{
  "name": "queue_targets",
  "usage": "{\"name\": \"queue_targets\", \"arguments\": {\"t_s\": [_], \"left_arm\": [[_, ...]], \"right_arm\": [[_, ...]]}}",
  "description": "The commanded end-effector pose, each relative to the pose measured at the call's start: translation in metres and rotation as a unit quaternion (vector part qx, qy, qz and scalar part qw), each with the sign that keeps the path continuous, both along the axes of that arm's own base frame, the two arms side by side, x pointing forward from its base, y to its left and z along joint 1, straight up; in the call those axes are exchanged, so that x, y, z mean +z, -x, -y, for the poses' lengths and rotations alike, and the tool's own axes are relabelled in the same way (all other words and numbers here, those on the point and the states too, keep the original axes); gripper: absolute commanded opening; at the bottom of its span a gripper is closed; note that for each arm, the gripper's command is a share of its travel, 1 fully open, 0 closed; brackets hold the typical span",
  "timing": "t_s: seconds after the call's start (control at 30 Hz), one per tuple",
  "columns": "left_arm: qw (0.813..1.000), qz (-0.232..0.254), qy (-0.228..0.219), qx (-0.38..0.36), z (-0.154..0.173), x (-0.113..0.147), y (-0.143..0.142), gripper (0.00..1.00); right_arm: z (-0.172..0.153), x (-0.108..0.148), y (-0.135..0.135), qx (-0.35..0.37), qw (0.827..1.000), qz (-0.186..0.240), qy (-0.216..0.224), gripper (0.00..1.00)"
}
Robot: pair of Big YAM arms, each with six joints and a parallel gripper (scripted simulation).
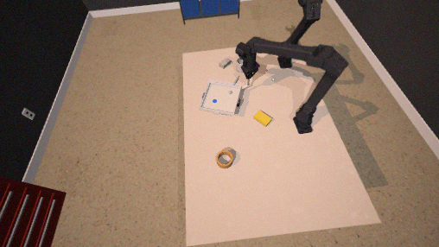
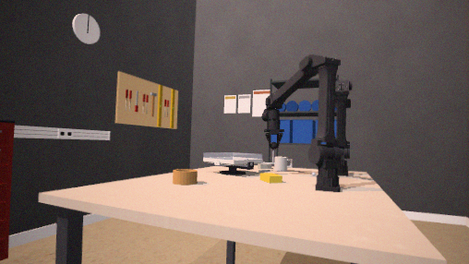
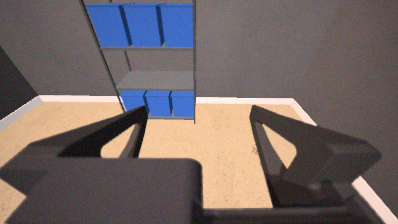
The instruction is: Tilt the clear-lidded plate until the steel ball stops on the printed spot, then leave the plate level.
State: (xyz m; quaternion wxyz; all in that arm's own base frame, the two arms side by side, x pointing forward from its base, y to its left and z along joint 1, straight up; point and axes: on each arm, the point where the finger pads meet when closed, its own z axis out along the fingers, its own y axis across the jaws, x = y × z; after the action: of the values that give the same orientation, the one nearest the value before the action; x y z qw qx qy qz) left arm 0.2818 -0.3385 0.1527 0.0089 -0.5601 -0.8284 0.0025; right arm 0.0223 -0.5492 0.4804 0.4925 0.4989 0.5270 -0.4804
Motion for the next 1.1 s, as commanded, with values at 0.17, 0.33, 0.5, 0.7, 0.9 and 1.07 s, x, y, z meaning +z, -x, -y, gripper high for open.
{"name": "queue_targets", "arguments": {"t_s": [0.17,0.33,0.5,0.7,0.9,1.07], "left_arm": [[0.999,0.028,0.022,-0.001,0.0136,0.0284,-0.0234,0.0],[0.999,0.028,0.023,-0.001,0.0133,0.0296,-0.0233,0.0],[0.999,0.029,0.023,-0.001,0.0129,0.0308,-0.0232,0.0],[0.999,0.03,0.024,-0.001,0.0122,0.033,-0.0228,0.0],[0.999,0.03,0.025,-0.001,0.0125,0.0331,-0.0232,0.0],[0.999,0.029,0.024,-0.001,0.0125,0.0325,-0.0232,0.0]], "right_arm": [[-0.0046,0.0202,0.0052,-0.004,1.0,0.008,0.026,1.0],[-0.0046,0.0202,0.0052,-0.004,1.0,0.008,0.026,1.0],[-0.0046,0.0202,0.0052,-0.004,1.0,0.008,0.026,1.0],[-0.0046,0.0202,0.0052,-0.004,1.0,0.008,0.026,1.0],[-0.0046,0.0202,0.0052,-0.004,1.0,0.008,0.026,1.0],[-0.0046,0.0202,0.0052,-0.004,1.0,0.008,0.026,1.0]]}}
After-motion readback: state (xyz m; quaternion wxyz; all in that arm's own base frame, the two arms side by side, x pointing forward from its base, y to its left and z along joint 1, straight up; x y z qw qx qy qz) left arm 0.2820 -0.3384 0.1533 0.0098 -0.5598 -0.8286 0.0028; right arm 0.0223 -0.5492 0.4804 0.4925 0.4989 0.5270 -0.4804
